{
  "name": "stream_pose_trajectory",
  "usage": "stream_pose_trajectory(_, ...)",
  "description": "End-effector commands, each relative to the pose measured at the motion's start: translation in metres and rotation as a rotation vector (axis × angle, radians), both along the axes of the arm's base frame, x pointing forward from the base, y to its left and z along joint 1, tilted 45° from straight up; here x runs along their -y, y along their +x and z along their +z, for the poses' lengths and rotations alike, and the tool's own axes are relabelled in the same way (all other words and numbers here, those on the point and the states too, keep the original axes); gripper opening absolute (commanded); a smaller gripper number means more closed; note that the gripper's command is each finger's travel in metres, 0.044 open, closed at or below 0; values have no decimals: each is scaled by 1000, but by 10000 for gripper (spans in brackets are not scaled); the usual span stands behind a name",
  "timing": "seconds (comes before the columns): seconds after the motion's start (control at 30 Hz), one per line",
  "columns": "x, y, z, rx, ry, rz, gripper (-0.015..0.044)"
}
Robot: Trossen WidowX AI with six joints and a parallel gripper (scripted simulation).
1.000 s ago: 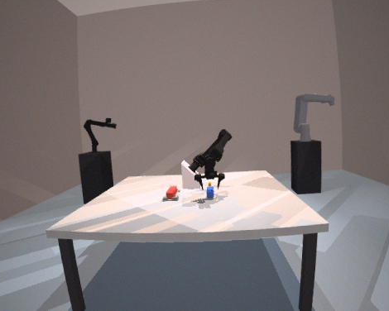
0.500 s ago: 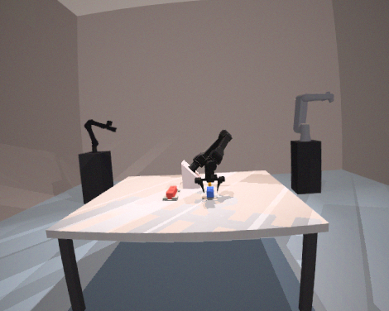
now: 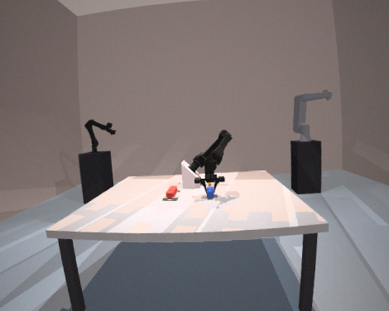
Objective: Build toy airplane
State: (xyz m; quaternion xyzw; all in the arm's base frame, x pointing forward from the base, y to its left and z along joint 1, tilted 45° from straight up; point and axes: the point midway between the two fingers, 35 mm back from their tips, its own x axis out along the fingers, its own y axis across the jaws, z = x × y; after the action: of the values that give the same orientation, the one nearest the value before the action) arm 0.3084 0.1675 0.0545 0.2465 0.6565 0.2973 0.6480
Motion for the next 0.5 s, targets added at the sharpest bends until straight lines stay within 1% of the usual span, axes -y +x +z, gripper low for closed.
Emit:
stream_pose_trajectory(0.0, 3, 1, 2, -2, -5, -2, 52)
stream_pose_trajectory(0.07, 6, 2, 5, -2, -8, 0, 0)
stream_pose_trajectory(0.47, 30, 7, 27, -3, -19, 7, 0)
